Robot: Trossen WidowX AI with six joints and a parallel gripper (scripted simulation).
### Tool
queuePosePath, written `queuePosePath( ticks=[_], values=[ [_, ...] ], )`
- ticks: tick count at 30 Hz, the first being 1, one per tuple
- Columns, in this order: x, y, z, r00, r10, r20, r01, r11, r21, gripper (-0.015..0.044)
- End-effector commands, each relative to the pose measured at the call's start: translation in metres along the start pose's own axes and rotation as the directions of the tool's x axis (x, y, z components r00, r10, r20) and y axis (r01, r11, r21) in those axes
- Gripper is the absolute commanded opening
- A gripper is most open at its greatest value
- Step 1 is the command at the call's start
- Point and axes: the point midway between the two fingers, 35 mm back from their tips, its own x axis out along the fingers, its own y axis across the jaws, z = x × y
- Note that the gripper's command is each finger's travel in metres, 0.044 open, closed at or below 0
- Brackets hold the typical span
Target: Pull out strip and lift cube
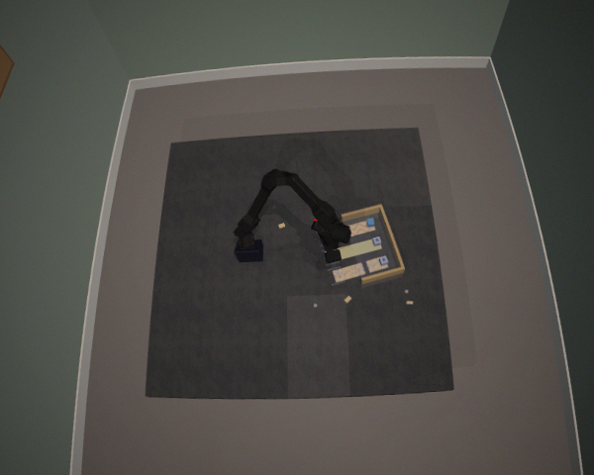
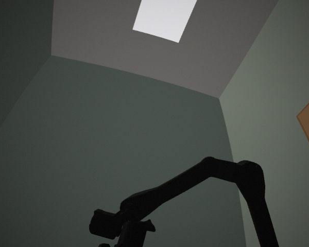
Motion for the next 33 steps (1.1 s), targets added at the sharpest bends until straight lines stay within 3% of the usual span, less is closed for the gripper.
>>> queuePosePath(
  ticks=[1,33],
  values=[
    [0.021,0.001,-0.003,0.984,0.043,-0.171,-0.055,0.996,-0.066,0.0],
    [0.061,0.005,-0.008,0.984,0.044,-0.171,-0.056,0.996,-0.066,0.0]
  ],
)
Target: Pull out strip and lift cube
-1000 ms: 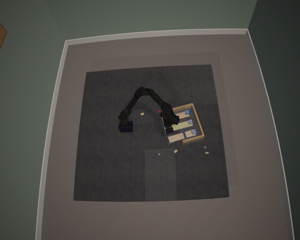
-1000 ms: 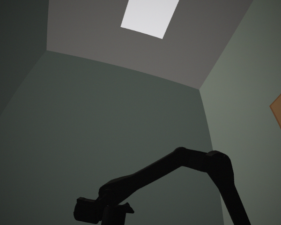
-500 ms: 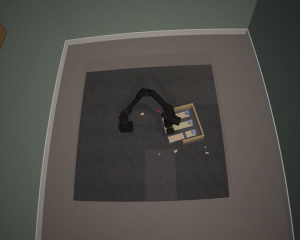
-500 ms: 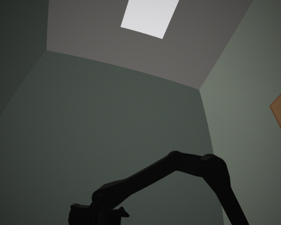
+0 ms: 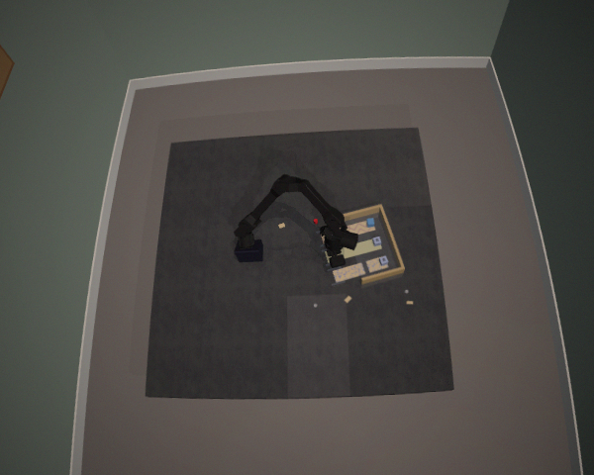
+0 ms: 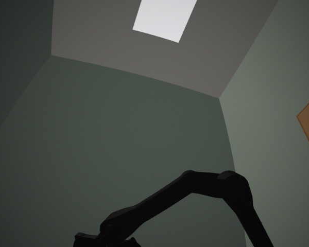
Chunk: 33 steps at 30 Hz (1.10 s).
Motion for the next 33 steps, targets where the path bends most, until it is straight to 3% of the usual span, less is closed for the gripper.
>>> queuePosePath(
  ticks=[1,18,33],
  values=[
    [0.007,0.001,0.0,1.0,0.006,0.003,-0.006,1.0,0.004,0.0],
    [0.035,0.004,-0.001,1.0,0.009,0.003,-0.009,1.0,0.004,0.0],
    [0.036,0.005,-0.001,1.0,0.009,0.003,-0.009,1.0,0.004,0.0]
  ],
)
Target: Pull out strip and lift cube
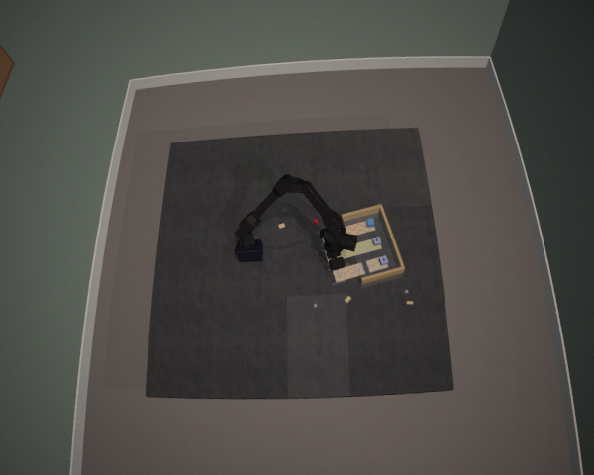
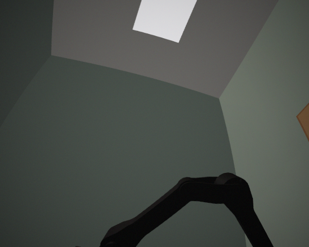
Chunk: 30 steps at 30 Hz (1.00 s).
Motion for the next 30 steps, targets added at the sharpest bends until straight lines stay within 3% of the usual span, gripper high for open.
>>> queuePosePath(
  ticks=[1,30],
  values=[
    [0.0005,0.0006,0.0007,1.0,0.005,0.004,-0.005,1.0,0.003,0.0],
    [0.003,0.0007,0.0007,1.0,0.005,0.004,-0.005,1.0,0.003,0.0]
  ],
)
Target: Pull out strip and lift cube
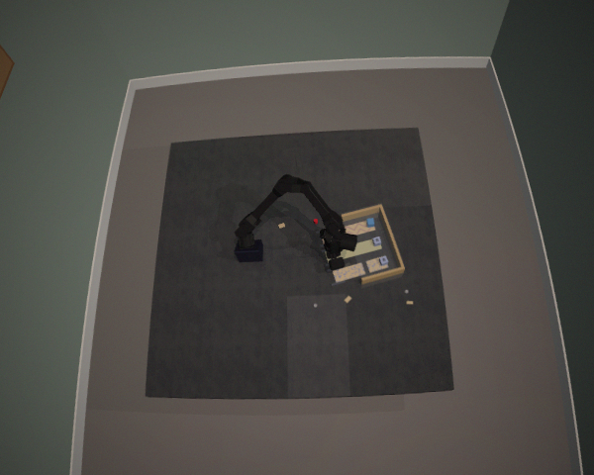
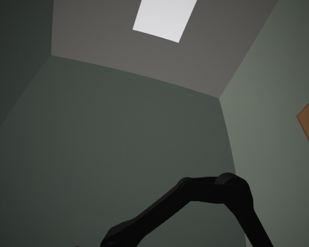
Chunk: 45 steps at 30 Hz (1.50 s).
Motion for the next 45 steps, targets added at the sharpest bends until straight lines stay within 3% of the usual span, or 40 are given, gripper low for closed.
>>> queuePosePath(
  ticks=[1,45],
  values=[
    [0.002,0.001,0.001,1.0,0.005,0.004,-0.005,1.0,0.0,0.0],
    [0.005,-0.001,-0.055,1.0,0.004,0.001,-0.004,1.0,0.002,0.0]
  ],
)
